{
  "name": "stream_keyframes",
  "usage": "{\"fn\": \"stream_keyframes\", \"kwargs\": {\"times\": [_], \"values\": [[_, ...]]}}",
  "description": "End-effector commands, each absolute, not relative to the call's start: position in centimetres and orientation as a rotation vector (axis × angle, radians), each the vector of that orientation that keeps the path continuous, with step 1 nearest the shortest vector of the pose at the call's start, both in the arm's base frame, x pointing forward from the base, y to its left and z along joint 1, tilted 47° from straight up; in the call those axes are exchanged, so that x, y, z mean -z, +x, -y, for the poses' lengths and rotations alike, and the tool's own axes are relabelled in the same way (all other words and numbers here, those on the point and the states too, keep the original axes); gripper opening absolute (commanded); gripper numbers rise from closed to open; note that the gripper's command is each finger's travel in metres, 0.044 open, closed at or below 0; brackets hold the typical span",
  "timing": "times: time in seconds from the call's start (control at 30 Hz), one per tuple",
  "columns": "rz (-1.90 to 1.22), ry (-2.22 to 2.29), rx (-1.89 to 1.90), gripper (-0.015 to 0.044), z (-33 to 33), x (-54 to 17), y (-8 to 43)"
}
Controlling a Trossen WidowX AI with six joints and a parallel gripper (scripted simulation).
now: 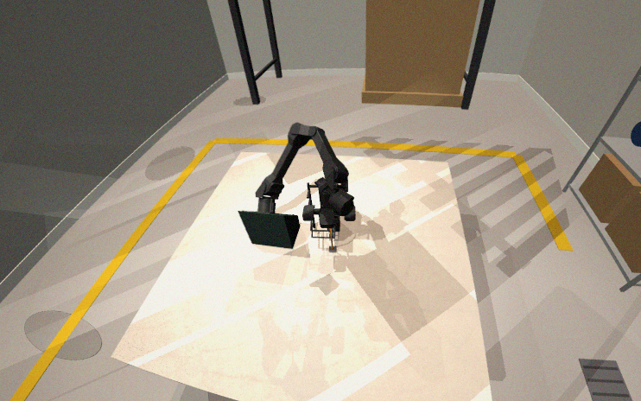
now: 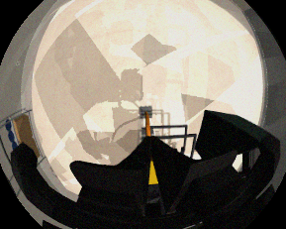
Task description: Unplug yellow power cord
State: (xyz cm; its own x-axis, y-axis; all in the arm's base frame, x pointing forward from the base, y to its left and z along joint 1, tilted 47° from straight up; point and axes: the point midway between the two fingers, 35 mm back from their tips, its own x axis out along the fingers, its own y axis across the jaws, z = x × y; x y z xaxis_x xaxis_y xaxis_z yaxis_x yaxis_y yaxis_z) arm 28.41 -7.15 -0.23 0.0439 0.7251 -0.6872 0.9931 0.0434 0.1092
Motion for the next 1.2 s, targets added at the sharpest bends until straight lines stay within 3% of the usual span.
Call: {"fn": "stream_keyframes", "kwargs": {"times": [0.0,0.1,0.13,1.17], "values": [[-1.744,1.726,0.579,0.0079,6.8,0.1,28.5],[-1.744,1.726,0.579,0.0157,6.8,0.1,28.5],[-1.744,1.726,0.579,0.016,6.8,0.1,28.5],[-1.742,1.732,0.58,0.016,5.6,-2.2,28.1]]}}
